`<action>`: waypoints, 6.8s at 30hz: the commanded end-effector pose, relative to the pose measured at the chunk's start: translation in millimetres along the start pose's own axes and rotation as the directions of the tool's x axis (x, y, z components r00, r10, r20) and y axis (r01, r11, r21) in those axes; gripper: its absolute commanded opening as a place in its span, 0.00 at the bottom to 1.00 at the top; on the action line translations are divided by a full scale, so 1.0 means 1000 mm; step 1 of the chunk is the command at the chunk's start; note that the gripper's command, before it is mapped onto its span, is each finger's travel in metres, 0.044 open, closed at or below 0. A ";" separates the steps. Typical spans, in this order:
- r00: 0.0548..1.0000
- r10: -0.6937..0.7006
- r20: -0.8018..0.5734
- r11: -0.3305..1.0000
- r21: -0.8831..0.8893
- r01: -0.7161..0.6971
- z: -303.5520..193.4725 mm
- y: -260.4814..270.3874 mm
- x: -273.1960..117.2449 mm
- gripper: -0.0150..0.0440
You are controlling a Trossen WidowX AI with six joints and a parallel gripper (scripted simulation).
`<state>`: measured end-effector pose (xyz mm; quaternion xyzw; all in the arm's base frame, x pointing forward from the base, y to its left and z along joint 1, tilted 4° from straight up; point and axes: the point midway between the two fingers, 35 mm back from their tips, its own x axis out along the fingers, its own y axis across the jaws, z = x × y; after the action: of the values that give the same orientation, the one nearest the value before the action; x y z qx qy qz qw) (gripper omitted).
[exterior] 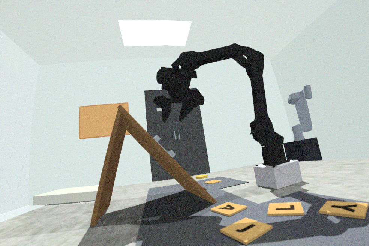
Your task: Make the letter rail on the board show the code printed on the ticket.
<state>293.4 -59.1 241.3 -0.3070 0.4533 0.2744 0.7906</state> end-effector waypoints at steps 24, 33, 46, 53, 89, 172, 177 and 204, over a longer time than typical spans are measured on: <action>0.975 -0.079 0.208 0.640 -0.739 0.210 0.009 0.052 -0.073 1.00; 0.984 0.091 0.151 0.452 -0.887 0.094 0.039 0.062 -0.015 0.83; 0.950 0.278 -0.139 -0.389 -0.921 -0.021 0.104 0.164 0.123 0.83; 0.927 0.240 -0.287 -0.786 -0.618 0.012 0.105 0.253 0.177 0.83; 0.926 0.217 -0.310 -0.848 -0.529 0.022 0.095 0.267 0.219 0.83; 0.926 0.218 -0.310 -0.848 -0.529 0.022 0.090 0.272 0.232 0.34; 0.926 0.218 -0.310 -0.848 -0.529 0.022 0.090 0.272 0.229 0.25; 0.925 0.218 -0.310 -0.848 -0.529 0.022 0.091 0.271 0.217 0.25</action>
<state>244.9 219.9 19.0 -0.7264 -0.1335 0.6667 -0.1004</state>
